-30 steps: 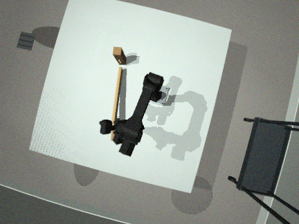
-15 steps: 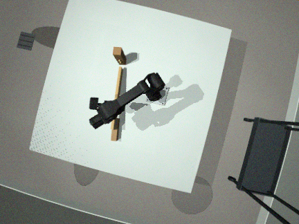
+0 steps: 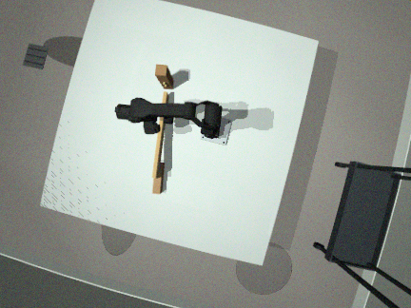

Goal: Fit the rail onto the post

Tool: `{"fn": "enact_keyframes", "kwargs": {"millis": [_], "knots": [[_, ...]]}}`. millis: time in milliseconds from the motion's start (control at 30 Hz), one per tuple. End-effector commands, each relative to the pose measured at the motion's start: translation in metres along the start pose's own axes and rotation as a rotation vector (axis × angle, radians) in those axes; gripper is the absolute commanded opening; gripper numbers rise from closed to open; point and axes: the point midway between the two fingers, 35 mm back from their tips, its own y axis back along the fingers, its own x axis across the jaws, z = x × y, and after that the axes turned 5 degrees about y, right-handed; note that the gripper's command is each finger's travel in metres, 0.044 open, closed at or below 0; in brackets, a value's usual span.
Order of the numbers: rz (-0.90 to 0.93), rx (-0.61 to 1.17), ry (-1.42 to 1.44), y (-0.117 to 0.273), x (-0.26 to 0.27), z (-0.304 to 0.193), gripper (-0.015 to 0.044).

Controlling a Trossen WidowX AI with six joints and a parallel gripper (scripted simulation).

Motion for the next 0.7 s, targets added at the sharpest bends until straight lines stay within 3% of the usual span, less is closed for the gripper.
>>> {"fn": "enact_keyframes", "kwargs": {"millis": [0,133,667], "knots": [[0.031,-0.106,0.019,-0.02,0.012,-0.023,0.044],[0.026,-0.176,0.024,-0.03,0.019,-0.038,0.044],[0.026,-0.176,0.024,-0.047,0.017,-0.036,0.044]]}}
